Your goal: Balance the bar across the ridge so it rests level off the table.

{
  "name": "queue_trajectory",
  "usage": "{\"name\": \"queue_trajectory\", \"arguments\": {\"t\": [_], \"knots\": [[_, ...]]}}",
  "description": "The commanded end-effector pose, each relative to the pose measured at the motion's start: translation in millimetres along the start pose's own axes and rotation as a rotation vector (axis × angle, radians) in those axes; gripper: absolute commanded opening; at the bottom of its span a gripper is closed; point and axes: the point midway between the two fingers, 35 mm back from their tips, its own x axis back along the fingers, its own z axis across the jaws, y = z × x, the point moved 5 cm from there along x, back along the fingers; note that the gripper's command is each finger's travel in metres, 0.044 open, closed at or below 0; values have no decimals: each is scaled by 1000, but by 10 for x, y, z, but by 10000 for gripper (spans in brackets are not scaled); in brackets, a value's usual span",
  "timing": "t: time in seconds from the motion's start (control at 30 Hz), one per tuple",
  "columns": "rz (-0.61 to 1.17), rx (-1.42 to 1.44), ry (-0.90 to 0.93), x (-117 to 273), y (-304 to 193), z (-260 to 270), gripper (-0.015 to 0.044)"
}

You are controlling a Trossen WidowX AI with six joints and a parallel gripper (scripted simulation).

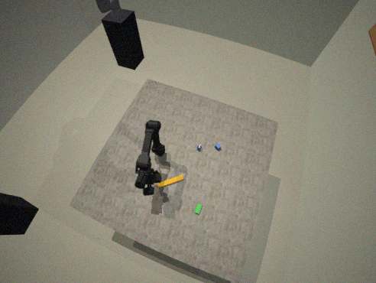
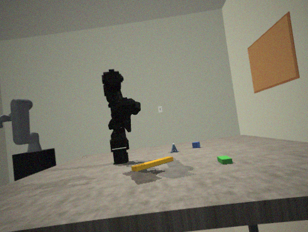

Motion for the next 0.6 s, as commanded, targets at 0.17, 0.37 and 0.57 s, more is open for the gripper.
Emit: {"name": "queue_trajectory", "arguments": {"t": [0.17,0.37,0.57], "knots": [[-26,53,140,-197,316,115,315],[-32,101,226,-291,531,205,315],[-28,153,311,-366,735,312,315]]}}
